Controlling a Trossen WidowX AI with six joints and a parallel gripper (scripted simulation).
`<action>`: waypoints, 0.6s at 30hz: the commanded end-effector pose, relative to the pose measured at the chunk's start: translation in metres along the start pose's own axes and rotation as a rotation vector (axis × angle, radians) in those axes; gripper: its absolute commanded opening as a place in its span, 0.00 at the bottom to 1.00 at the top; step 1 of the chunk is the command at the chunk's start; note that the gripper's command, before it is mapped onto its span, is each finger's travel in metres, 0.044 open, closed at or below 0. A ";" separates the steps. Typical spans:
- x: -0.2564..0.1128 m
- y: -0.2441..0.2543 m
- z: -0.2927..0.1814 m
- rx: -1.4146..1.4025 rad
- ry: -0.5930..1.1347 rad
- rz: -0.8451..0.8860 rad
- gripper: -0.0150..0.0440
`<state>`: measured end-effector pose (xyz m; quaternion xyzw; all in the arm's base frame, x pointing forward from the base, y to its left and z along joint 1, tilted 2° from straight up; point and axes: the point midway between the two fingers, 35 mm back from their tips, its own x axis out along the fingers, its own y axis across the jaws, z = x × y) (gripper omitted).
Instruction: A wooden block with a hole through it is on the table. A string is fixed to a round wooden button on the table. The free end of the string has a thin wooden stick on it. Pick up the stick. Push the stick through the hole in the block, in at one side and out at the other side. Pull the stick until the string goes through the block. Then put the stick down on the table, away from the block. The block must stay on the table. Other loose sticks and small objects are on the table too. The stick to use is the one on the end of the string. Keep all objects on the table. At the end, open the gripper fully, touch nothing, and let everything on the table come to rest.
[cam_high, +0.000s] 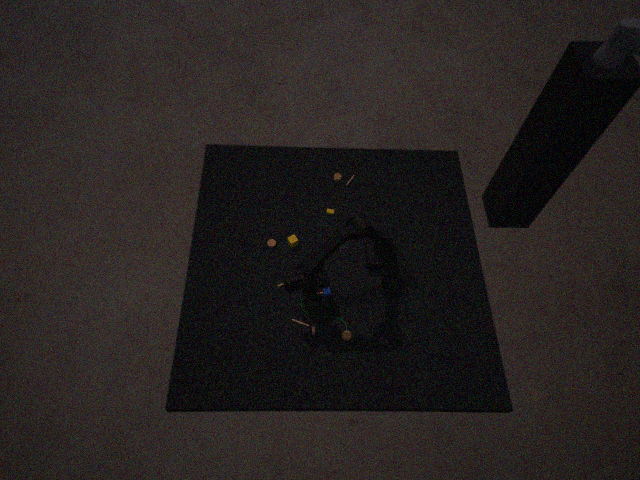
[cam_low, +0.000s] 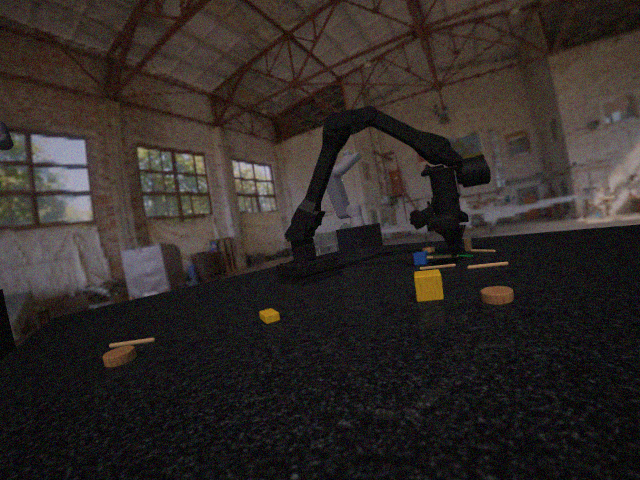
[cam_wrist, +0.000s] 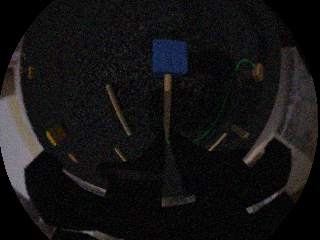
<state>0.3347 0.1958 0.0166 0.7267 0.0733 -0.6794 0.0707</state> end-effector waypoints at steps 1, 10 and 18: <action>-0.003 0.000 0.000 0.004 0.010 0.002 0.25; -0.003 0.000 0.011 0.004 0.009 0.002 0.25; -0.003 0.000 0.022 0.004 0.008 0.002 0.25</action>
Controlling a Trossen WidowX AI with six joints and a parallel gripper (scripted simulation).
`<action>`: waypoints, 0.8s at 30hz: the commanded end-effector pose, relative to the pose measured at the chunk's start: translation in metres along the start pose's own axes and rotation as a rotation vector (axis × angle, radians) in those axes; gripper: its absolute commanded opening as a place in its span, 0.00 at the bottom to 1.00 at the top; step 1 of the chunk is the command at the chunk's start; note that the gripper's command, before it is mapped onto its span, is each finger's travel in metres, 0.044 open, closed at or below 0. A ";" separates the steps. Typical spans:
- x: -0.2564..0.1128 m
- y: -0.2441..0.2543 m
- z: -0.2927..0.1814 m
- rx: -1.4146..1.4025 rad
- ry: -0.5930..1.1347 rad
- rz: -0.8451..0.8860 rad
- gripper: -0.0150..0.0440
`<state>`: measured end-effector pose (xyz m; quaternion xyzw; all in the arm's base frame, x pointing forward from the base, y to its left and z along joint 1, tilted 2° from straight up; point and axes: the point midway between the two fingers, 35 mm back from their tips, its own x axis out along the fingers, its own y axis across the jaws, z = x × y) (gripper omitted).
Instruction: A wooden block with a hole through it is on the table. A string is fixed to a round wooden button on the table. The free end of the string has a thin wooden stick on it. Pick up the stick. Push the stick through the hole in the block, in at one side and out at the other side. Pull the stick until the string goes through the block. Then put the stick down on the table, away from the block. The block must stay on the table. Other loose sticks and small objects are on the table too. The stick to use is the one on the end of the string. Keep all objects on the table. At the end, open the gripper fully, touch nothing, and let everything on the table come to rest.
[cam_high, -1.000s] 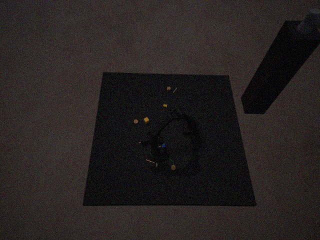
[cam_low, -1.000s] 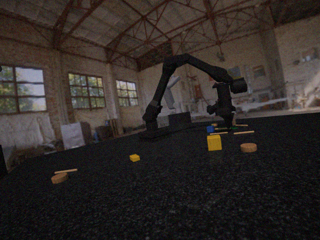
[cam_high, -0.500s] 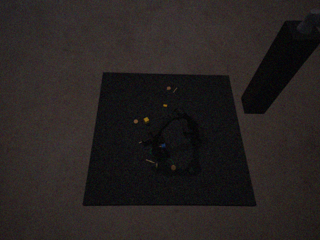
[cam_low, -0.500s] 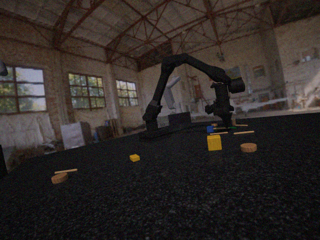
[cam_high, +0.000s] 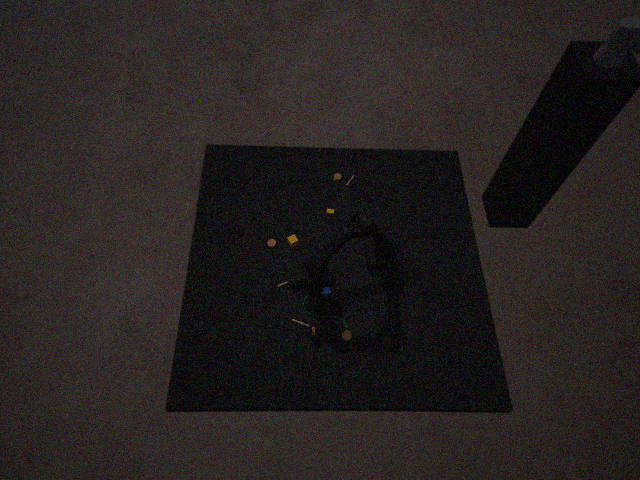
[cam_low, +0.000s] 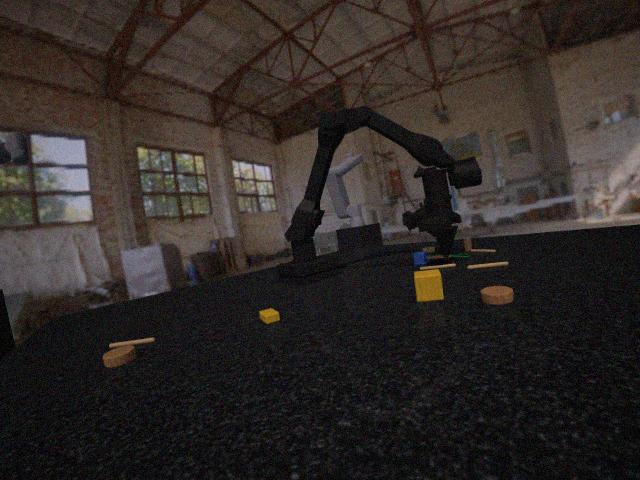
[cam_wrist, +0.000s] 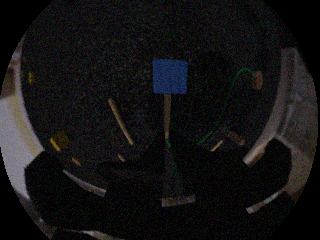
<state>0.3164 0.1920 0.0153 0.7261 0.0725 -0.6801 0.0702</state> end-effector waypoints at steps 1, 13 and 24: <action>-0.003 0.000 0.005 0.002 0.010 0.001 0.25; -0.002 0.000 0.020 0.002 0.009 0.001 0.25; -0.002 0.000 0.035 0.002 0.009 0.001 0.25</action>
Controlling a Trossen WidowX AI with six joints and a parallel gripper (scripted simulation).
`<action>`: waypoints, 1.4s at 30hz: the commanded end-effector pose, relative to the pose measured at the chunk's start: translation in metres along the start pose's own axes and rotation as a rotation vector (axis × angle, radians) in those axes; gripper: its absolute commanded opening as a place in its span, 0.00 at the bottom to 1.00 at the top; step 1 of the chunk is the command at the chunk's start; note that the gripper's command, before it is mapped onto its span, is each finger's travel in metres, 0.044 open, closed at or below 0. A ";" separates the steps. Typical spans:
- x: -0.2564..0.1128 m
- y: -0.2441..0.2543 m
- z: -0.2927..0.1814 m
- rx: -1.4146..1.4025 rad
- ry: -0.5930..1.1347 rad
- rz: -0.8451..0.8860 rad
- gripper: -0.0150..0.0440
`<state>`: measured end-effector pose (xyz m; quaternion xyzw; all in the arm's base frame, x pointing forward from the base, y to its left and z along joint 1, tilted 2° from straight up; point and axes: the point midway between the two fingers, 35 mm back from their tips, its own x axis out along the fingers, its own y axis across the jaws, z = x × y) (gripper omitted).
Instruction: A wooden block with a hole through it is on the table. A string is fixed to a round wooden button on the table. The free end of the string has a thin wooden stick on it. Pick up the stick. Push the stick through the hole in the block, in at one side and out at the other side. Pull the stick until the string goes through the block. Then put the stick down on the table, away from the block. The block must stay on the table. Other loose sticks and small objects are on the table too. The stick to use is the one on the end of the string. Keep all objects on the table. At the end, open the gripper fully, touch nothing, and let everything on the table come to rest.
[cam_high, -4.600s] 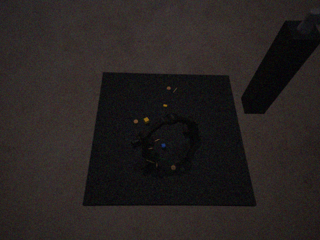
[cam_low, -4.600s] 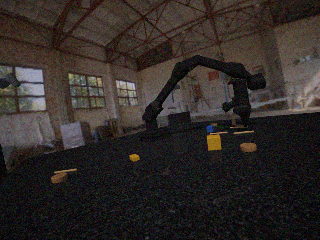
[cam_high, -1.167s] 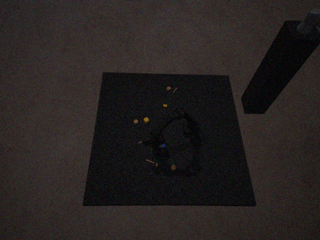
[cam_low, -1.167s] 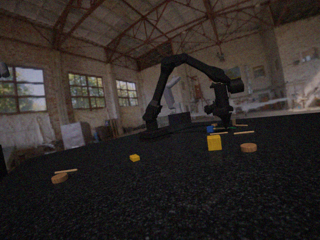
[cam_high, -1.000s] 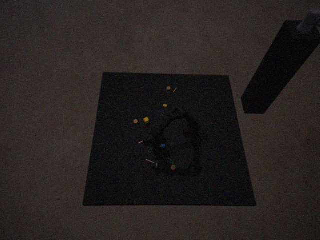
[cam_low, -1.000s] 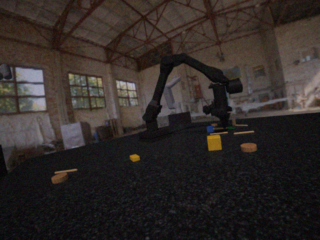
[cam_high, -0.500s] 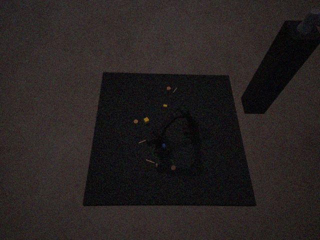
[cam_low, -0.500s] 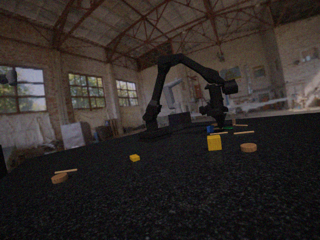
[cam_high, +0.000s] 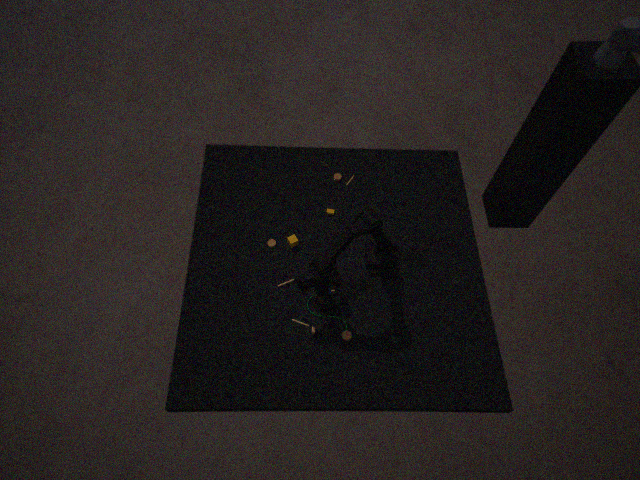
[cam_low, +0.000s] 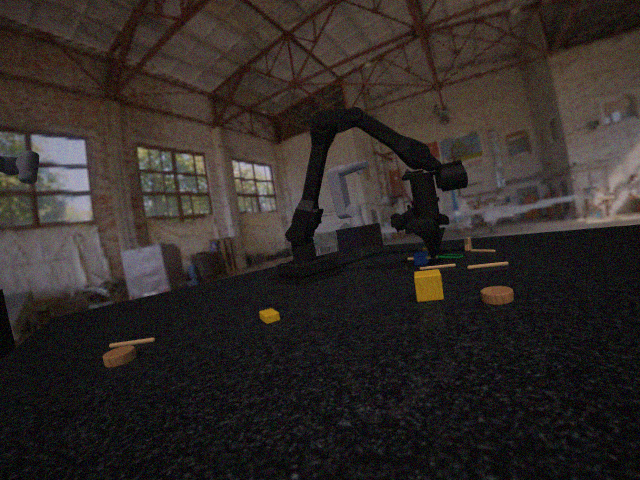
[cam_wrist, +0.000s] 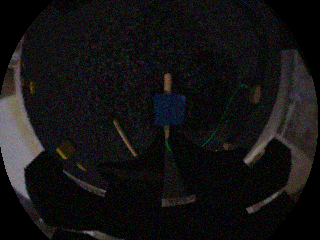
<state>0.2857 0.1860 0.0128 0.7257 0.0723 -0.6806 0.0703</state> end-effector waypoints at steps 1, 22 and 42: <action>-0.002 0.000 0.005 0.002 0.010 0.001 0.25; -0.080 0.000 0.005 0.000 -0.001 0.000 0.46; -0.078 -0.001 0.031 1.579 -0.004 -0.001 0.46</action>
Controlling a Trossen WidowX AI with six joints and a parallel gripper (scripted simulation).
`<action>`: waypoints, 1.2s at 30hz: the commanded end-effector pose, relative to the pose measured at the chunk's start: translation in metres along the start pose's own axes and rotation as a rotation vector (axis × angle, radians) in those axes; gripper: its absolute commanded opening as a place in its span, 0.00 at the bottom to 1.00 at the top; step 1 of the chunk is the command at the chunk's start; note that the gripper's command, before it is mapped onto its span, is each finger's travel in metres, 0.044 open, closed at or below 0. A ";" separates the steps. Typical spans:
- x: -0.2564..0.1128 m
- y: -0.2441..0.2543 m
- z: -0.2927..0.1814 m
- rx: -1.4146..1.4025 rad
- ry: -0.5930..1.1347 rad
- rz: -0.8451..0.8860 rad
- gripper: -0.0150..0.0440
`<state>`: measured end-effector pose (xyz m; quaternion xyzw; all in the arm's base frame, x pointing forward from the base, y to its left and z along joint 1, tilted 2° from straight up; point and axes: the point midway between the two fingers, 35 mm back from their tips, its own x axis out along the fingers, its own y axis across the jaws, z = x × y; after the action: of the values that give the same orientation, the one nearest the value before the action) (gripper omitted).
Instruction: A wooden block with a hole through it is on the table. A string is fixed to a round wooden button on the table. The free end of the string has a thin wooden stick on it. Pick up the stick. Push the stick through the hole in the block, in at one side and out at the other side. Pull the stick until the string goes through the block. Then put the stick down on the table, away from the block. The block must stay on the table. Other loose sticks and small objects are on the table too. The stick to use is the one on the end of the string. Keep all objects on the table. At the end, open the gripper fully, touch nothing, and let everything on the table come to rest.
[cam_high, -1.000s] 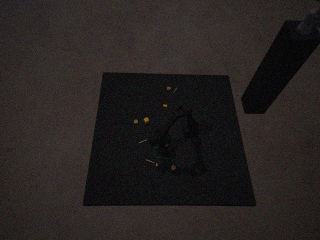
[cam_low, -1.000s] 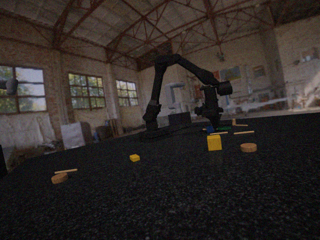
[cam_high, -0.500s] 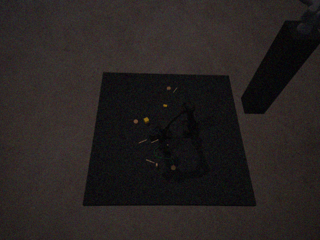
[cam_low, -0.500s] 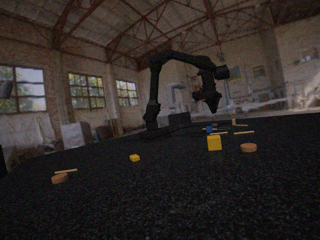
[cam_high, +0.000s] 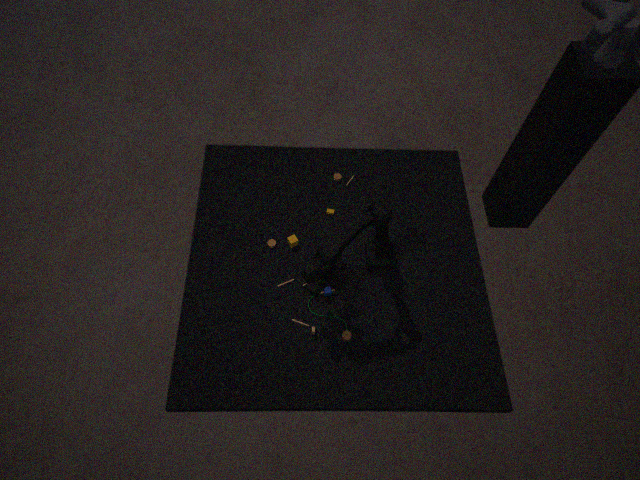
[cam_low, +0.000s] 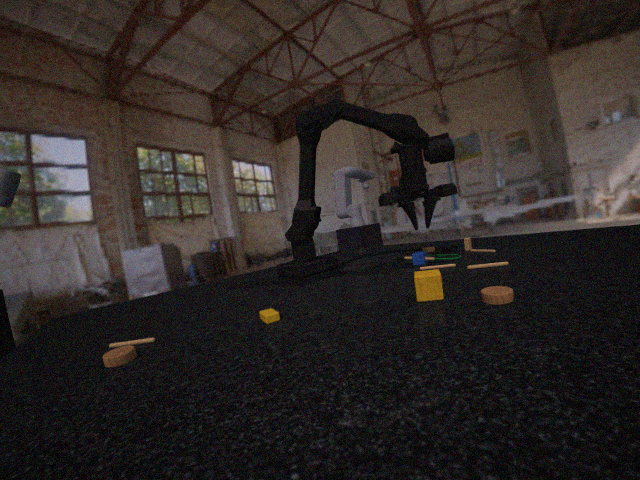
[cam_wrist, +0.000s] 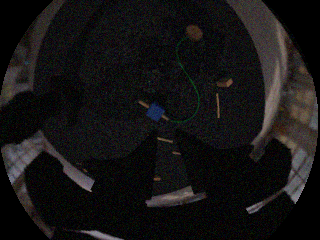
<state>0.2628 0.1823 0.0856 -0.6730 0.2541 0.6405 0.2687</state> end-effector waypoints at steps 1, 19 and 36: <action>-0.004 0.012 0.009 0.716 -0.004 -0.013 0.46; -0.003 0.032 0.021 1.933 -0.006 0.001 0.46; -0.002 0.035 0.023 2.203 -0.004 0.003 0.46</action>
<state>0.2236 0.1722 0.0840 -0.0854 0.6878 0.0803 0.7163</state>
